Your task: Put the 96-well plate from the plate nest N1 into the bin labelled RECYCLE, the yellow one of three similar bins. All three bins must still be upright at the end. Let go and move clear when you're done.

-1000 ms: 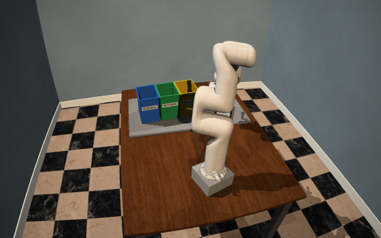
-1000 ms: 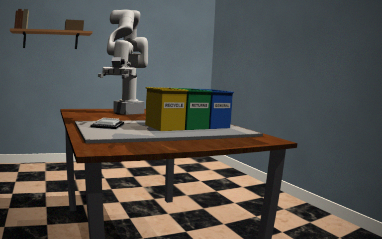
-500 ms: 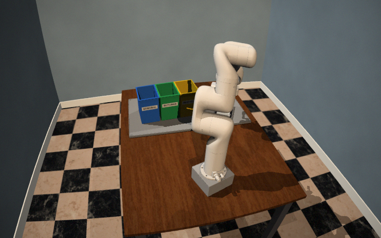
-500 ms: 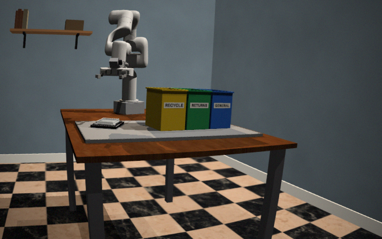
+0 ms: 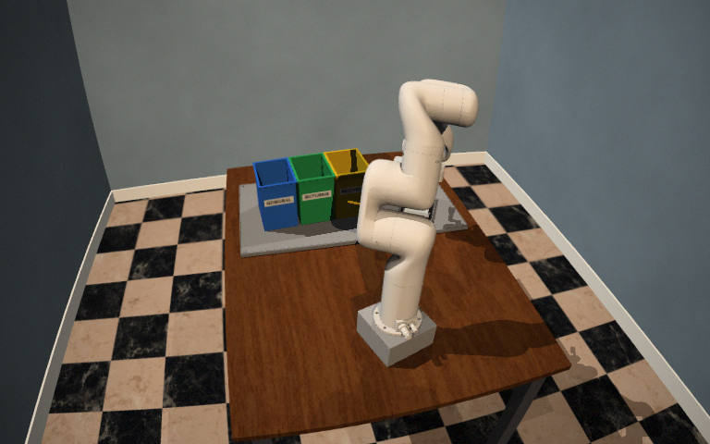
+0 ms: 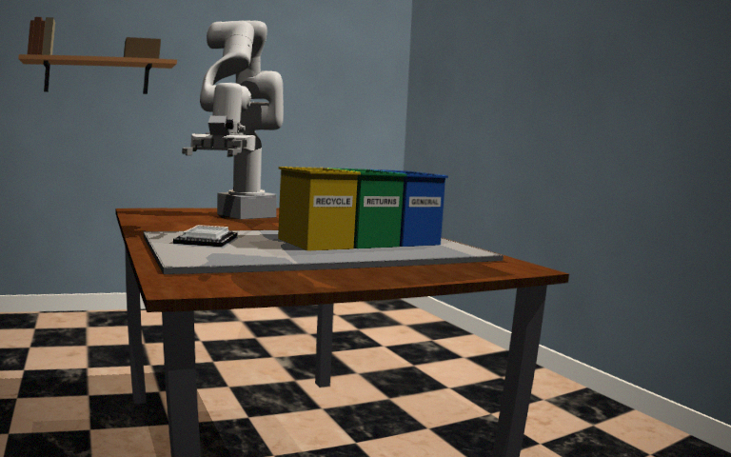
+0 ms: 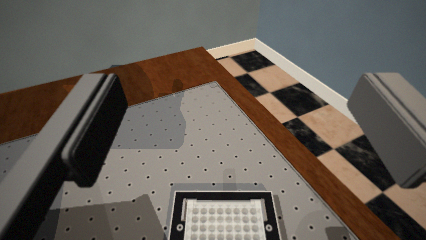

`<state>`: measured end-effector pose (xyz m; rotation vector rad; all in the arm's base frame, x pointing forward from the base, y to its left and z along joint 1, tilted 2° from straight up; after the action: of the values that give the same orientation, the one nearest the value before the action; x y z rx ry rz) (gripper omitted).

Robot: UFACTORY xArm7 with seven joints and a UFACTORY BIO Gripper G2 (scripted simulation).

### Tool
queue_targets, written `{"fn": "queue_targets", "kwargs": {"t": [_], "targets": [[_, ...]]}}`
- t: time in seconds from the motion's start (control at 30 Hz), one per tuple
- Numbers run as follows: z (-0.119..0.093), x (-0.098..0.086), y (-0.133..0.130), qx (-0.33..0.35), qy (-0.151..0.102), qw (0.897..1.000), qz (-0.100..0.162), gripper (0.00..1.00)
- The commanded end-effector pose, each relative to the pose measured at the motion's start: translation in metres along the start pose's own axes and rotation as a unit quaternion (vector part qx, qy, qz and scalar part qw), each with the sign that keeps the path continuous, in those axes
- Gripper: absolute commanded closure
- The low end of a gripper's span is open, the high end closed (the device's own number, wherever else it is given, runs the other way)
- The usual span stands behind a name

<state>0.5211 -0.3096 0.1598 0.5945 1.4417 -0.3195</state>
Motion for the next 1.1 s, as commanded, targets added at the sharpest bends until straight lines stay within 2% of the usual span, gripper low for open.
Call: {"fn": "queue_targets", "kwargs": {"t": [0.0,1.07], "targets": [[0.002,0.003,-0.001,-0.001,-0.003,1.0,0.0,0.63],[0.002,0.05,-0.011,-0.001,-0.003,1.0,0.0,0.63]]}}
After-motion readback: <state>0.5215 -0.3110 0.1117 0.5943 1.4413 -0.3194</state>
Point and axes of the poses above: the point midway between the two finger pads, its own z axis out along the fingers, its own y axis across the jaws, x = y × z, the point moved 1 cm from there along -z, back along the fingers, and after that the axes turned 12 degrees about z, right-handed, at the moved point
